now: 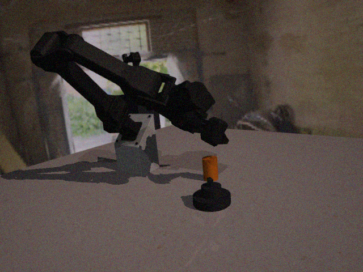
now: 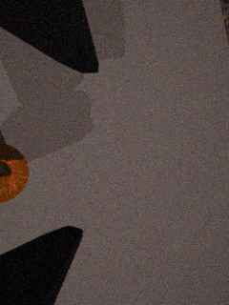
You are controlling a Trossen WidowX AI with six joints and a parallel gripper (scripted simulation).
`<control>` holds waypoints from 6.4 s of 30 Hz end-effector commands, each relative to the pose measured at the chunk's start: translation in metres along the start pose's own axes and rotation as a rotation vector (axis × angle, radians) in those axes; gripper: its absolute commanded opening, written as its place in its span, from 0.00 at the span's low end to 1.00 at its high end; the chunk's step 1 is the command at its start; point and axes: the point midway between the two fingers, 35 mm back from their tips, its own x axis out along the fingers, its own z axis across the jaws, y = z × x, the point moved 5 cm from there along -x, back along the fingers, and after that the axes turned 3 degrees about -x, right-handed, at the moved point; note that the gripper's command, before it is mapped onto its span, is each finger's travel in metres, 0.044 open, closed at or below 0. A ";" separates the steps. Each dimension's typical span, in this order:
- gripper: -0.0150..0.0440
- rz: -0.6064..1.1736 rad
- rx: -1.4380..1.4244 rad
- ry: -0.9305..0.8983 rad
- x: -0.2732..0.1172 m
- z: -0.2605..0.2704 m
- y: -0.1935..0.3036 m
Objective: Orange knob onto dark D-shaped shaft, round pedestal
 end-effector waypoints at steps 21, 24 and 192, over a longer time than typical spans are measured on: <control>1.00 0.924 -0.012 0.125 -0.008 0.000 -0.062; 1.00 0.924 -0.012 0.125 -0.008 0.000 -0.062; 0.25 0.690 1.181 0.682 -0.039 -0.069 -0.043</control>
